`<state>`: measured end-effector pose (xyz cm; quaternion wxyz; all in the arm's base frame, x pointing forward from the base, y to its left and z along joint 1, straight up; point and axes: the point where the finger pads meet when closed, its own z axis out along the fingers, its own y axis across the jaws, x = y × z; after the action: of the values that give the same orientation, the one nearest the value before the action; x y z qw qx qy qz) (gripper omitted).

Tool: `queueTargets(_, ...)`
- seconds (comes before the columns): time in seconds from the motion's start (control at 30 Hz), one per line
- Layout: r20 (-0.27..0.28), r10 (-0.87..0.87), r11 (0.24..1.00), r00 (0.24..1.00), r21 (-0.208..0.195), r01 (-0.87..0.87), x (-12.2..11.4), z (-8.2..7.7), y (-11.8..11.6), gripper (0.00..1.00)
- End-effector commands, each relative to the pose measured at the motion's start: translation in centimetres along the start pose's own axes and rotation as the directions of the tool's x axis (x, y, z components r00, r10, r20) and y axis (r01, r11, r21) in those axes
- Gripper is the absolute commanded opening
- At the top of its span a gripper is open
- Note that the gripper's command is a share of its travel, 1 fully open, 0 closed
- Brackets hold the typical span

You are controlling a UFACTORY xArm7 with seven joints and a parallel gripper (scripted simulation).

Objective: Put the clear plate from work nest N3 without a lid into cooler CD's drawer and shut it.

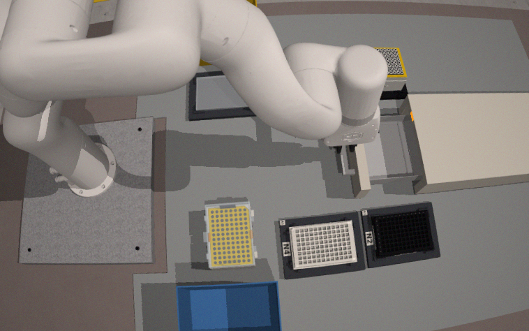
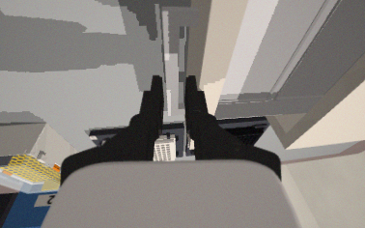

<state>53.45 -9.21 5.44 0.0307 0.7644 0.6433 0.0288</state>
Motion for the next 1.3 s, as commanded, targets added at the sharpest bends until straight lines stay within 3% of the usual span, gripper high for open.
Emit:
queueTargets(0.0,-0.001,0.000,0.997,1.000,0.079,0.000,0.03,2.70,-2.90,0.21)
queueTargets(1.27,-0.001,0.000,0.997,1.000,0.079,0.000,0.03,2.63,-3.78,0.21)
